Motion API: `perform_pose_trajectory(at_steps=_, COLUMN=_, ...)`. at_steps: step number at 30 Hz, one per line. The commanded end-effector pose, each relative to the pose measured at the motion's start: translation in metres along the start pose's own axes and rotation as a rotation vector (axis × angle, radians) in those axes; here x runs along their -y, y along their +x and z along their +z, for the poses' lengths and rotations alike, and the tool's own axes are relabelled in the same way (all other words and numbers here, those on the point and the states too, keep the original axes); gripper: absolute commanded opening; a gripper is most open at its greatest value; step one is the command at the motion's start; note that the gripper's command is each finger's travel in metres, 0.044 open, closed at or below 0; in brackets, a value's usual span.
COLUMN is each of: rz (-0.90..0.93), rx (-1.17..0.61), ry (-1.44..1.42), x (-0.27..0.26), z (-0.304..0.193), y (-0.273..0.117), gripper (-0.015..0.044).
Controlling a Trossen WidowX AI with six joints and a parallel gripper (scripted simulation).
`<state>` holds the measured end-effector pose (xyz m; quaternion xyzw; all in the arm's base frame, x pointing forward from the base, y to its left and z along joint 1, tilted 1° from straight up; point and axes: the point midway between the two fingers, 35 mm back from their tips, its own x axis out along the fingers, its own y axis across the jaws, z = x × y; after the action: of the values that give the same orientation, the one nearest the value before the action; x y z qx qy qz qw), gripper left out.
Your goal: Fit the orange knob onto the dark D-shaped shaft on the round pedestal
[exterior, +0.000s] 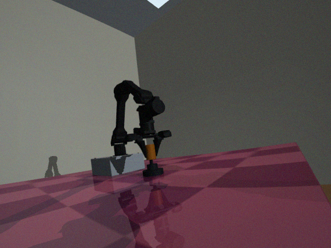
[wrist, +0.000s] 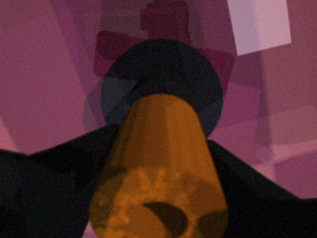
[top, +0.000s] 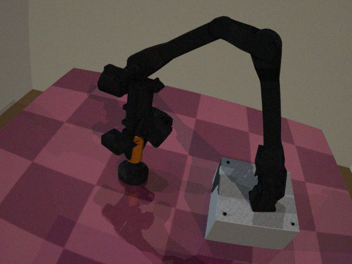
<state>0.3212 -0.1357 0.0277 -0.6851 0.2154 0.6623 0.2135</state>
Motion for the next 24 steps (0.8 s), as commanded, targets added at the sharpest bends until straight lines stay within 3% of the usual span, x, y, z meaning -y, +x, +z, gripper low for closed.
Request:
perform_pose_trajectory(at_steps=1, rz=-0.003, rx=-0.006, ry=0.176, x=0.0005, z=-0.0026, y=-0.0028, gripper=0.0)
perform_pose_trajectory(at_steps=24, rz=-0.007, rx=-0.002, ry=1.781, x=-0.0014, z=0.001, y=0.0027, gripper=0.0)
